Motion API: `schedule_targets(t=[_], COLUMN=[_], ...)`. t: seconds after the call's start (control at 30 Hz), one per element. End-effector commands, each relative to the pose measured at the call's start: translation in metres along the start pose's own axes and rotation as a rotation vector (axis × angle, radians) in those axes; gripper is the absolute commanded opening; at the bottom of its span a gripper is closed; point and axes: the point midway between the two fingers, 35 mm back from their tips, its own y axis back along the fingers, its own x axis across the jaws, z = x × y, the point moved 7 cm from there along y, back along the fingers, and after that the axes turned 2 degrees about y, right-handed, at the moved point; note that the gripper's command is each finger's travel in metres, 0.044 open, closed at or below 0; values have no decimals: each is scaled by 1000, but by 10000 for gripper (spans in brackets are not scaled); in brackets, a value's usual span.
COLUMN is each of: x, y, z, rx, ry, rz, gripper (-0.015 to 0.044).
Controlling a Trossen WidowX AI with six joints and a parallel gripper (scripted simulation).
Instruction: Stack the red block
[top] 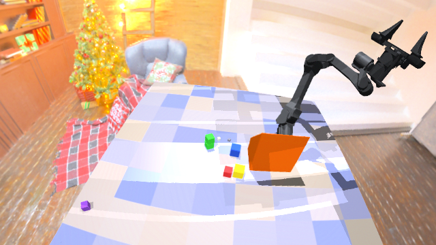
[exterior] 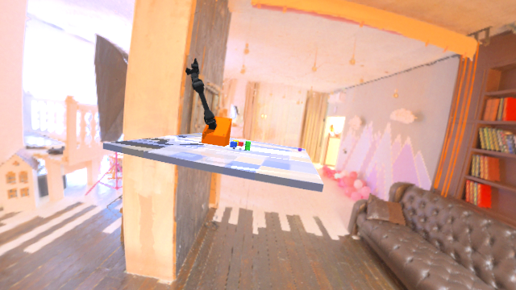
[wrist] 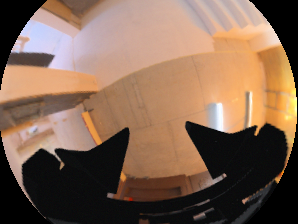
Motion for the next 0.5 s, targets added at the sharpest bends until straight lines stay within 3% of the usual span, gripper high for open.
schedule_targets(t=[0.0, 0.47], x=[1, 77], y=[0, 7], z=[-2, -176], rx=[4, 477], ry=[-2, -184], rz=[6, 387], gripper=[426, 440])
